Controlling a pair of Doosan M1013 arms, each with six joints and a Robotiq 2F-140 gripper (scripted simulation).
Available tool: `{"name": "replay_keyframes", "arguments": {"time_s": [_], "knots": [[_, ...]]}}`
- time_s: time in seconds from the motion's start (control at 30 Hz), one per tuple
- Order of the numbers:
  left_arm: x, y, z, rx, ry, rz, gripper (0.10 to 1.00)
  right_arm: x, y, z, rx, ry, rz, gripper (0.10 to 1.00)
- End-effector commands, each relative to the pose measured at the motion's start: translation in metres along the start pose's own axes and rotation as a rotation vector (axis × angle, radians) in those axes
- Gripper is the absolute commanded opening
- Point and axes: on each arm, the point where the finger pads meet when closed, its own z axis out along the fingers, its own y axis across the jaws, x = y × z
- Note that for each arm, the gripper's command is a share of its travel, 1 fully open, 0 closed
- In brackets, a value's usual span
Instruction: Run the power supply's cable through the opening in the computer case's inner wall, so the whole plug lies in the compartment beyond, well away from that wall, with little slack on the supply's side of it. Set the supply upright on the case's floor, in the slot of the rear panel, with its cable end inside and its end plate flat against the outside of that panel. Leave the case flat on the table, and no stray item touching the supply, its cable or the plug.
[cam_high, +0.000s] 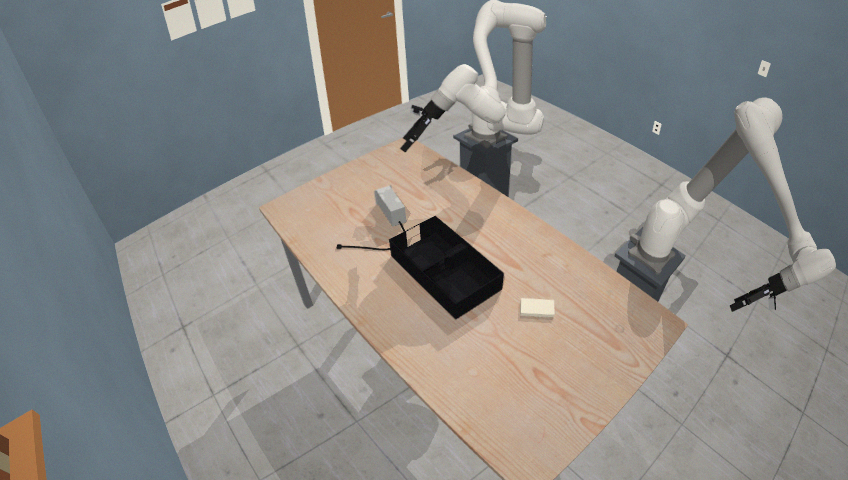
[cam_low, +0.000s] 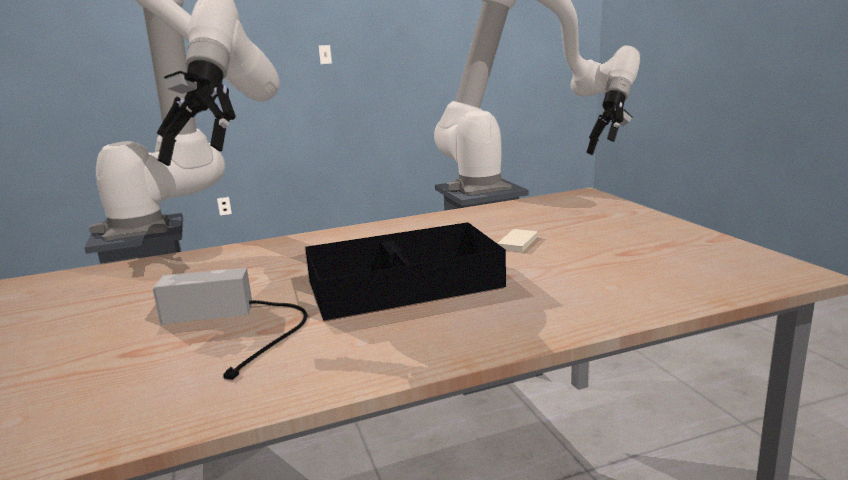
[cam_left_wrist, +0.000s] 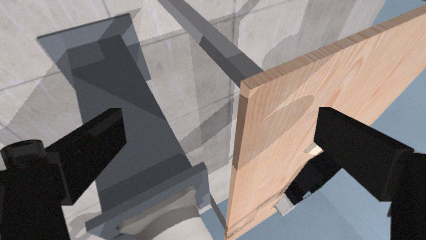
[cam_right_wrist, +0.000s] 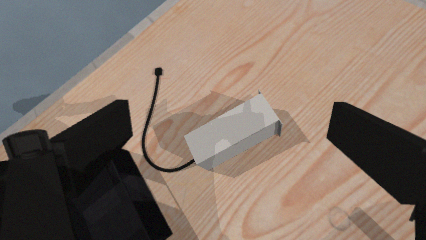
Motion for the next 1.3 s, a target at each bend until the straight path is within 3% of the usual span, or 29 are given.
{"name": "replay_keyframes", "arguments": {"time_s": [0.0, 0.43, 1.27], "knots": [[-0.009, -0.007, 0.002, 0.02, -0.016, -0.023, 1.0, 0.0, 0.0, 0.0, 0.001, 0.0, 0.001, 1.0], [-0.059, -0.043, 0.014, 0.136, -0.097, -0.155, 1.0, 0.0, 0.0, 0.0, 0.001, 0.0, 0.001, 1.0], [-0.116, -0.085, 0.021, 0.285, -0.173, -0.306, 1.0, 0.0, 0.0, 0.0, 0.001, 0.0, 0.001, 1.0]]}}
